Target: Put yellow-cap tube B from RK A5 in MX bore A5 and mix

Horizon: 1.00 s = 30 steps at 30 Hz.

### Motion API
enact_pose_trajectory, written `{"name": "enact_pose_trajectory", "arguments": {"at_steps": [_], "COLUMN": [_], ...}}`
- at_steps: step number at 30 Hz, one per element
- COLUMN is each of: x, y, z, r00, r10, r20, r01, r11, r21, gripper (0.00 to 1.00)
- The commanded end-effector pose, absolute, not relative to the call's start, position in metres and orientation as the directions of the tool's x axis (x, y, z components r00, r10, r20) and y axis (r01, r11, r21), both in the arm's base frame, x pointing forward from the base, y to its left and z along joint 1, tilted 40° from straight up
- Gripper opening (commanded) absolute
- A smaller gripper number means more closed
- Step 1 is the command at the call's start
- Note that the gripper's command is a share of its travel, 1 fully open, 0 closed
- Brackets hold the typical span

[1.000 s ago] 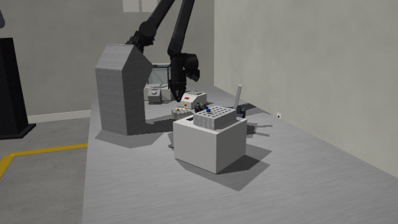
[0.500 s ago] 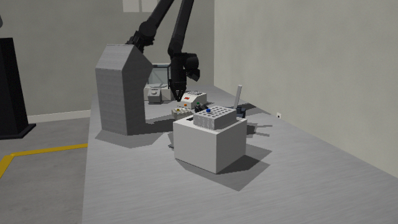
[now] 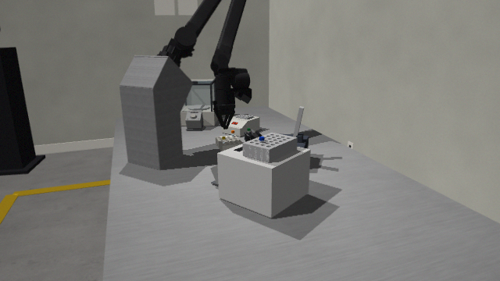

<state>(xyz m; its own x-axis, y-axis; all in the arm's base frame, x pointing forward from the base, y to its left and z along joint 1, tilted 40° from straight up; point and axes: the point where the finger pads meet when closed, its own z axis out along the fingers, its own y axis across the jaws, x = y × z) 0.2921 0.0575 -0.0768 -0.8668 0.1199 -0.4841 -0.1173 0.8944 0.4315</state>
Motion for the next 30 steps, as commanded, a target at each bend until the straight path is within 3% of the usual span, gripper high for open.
{"name": "enact_pose_trajectory", "arguments": {"at_steps": [1,30], "x": [0.293,0.305], "y": [0.062,0.074], "z": [-0.083,-0.104], "r00": [-0.87,-0.871], "r10": [0.13,0.13], "r20": [-0.475,-0.474], "r01": [-0.107,-0.107], "r11": [0.892,0.892], "r21": [0.439,0.44], "gripper": [0.36,0.36]}}
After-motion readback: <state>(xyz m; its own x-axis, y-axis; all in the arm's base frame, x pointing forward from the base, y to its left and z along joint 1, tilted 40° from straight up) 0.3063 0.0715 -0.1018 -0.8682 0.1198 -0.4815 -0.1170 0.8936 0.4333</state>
